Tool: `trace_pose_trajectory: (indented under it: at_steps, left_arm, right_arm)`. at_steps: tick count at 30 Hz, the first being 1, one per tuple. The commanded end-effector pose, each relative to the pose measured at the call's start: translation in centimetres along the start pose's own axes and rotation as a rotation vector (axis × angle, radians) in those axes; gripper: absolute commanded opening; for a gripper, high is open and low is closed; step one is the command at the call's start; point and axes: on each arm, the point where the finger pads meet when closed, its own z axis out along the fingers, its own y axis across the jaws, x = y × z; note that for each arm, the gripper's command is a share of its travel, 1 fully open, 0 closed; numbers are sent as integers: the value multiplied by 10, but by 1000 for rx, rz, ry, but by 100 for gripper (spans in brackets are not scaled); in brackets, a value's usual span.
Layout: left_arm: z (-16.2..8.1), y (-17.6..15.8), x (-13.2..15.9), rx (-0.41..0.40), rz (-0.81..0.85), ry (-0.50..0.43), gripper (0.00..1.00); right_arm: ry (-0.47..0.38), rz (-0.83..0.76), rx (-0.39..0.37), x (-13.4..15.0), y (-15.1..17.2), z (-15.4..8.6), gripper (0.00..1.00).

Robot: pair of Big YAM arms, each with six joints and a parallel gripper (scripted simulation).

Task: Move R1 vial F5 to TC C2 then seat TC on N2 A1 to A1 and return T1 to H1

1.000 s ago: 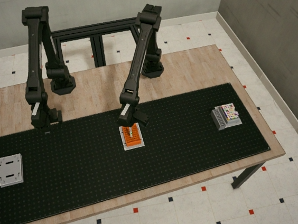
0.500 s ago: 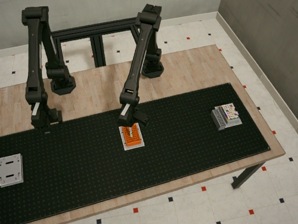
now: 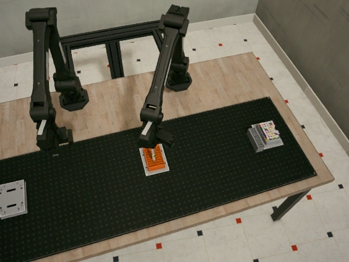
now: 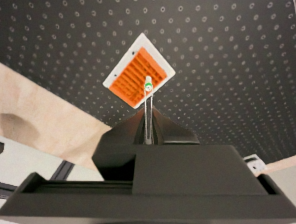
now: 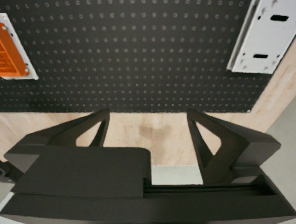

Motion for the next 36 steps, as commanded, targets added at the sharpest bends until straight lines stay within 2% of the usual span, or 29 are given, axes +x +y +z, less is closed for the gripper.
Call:
trace_pose_trajectory:
  at_steps: [1, 6, 23, 25, 26, 34, 36]
  left_arm:
    - [-28, -22, -10, 61, -17, -20, 9]
    - [-13, -16, -8, 27, -16, -11, 9]
    - [4, 2, -3, -12, -15, -1, 9]
    - [4, 2, -3, -12, -15, -1, 9]
    - [-2, -9, -6, 22, -16, -10, 9]
    - [7, 2, -3, -5, -16, -3, 9]
    - [2, -5, -6, 16, -16, -9, 9]
  right_arm:
    - [14, -8, -4, -1, 0, 0, 100]
    - [14, -8, -4, -1, 0, 0, 100]
    - [14, -8, -4, -1, 0, 0, 100]
    - [14, -8, -4, -1, 0, 0, 100]
    - [14, -8, -4, -1, 0, 0, 100]
    - [14, -8, -4, -1, 0, 0, 100]
    - [14, -8, -4, -1, 0, 0, 100]
